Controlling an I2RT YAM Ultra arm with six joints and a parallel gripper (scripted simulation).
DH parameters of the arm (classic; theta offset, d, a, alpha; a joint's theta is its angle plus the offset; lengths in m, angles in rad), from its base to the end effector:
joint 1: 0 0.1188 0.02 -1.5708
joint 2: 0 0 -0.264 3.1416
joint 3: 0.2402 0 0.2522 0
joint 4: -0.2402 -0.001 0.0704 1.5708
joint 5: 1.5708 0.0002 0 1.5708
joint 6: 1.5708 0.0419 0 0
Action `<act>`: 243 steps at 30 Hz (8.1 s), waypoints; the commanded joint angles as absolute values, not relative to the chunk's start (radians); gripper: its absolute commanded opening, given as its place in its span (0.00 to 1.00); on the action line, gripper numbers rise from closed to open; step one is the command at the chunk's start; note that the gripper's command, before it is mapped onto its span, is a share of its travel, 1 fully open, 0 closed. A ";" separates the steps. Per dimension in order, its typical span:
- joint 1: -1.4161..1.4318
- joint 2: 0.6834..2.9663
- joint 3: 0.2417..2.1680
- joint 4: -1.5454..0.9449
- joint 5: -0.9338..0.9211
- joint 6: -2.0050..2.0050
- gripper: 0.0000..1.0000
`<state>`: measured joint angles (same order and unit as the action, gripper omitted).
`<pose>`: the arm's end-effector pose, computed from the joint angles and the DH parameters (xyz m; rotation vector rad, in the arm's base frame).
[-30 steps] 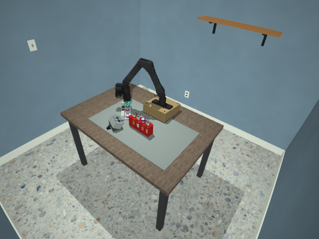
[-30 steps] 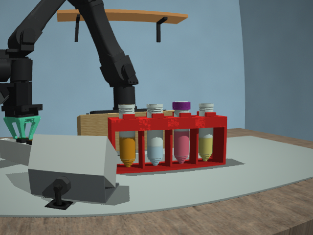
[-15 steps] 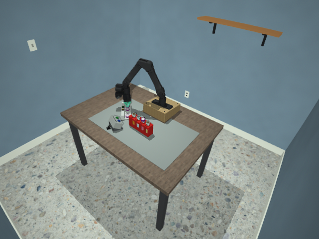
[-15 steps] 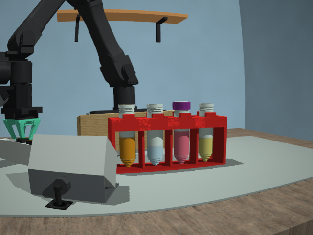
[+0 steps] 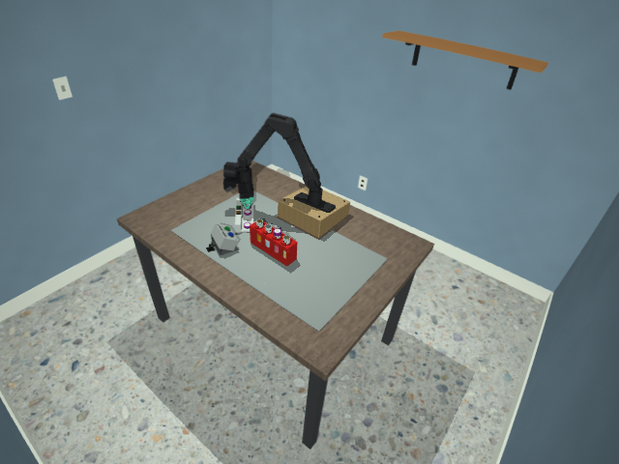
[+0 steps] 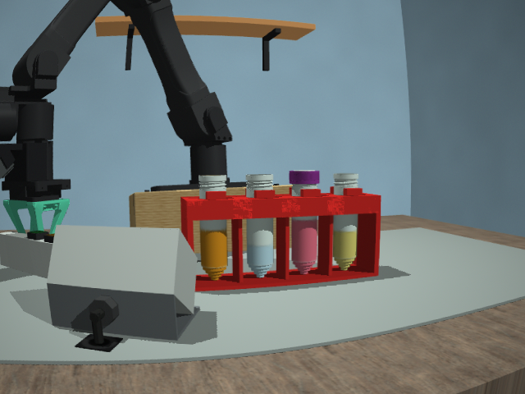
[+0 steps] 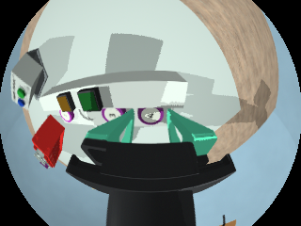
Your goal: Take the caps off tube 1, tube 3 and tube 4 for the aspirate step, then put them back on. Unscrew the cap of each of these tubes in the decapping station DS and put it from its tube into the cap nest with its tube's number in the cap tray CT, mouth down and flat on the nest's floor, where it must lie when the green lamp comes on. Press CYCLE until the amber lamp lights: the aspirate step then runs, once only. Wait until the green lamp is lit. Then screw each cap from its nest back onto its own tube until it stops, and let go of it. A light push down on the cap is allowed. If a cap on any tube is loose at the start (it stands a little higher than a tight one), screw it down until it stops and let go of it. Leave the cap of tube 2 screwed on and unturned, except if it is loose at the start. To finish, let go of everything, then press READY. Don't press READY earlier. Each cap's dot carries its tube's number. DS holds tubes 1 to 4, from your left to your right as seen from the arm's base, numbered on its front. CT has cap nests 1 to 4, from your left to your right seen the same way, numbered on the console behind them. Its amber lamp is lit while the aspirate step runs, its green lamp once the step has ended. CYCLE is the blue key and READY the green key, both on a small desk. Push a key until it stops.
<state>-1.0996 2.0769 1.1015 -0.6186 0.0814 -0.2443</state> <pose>0.1487 -0.2971 0.0684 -1.2727 -2.7958 0.0757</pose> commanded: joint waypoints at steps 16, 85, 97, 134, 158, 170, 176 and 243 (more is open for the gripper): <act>-1.084 1.931 1.205 -0.858 0.080 -0.231 0.47; -0.370 2.335 1.836 -1.129 0.045 0.016 0.00; -0.370 2.335 1.837 -1.129 0.045 0.016 0.00; -0.370 2.355 1.801 -1.074 0.045 0.016 0.00; -0.371 2.364 1.773 -1.036 0.045 0.015 0.00; -0.371 2.369 1.766 -1.024 0.045 0.015 0.00; -0.371 2.369 1.766 -1.024 0.045 0.015 0.00; -0.372 2.371 1.762 -1.019 0.045 0.015 0.00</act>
<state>-0.3714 2.3775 1.7634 -1.0271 0.0448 0.0154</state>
